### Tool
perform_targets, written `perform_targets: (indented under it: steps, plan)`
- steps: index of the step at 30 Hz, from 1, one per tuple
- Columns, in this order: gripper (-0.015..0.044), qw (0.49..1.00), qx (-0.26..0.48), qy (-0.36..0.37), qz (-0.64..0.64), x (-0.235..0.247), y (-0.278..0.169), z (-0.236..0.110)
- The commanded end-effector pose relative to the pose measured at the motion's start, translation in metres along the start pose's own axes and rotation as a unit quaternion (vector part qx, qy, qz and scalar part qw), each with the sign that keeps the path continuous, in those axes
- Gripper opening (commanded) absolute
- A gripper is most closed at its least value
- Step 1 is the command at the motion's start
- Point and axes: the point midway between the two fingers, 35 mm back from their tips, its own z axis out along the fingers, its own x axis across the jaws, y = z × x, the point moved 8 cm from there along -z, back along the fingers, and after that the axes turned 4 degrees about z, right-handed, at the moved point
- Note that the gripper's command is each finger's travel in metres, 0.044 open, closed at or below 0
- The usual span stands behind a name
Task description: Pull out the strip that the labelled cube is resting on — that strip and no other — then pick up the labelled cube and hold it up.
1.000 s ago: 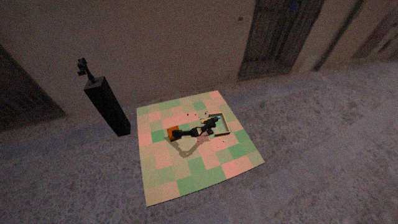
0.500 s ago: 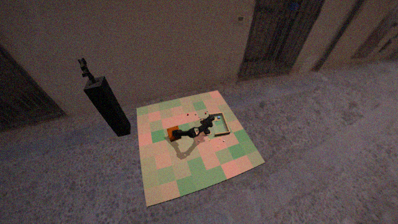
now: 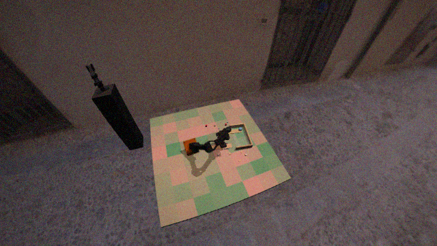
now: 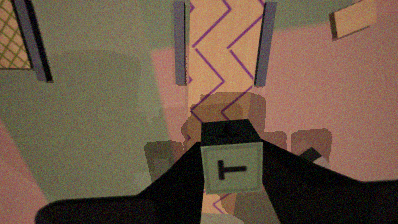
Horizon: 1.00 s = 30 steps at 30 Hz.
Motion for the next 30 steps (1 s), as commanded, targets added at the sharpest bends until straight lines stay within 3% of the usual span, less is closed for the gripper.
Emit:
perform_targets:
  steps: [1,5,30]
  plan:
    - [0.0,1.0,-0.002,0.003,0.002,0.0,-0.002,-0.018]
    - [0.0,1.0,-0.002,0.003,0.002,0.0,-0.003,-0.033]
    - [0.0,1.0,-0.002,0.003,0.002,0.0,-0.003,-0.033]
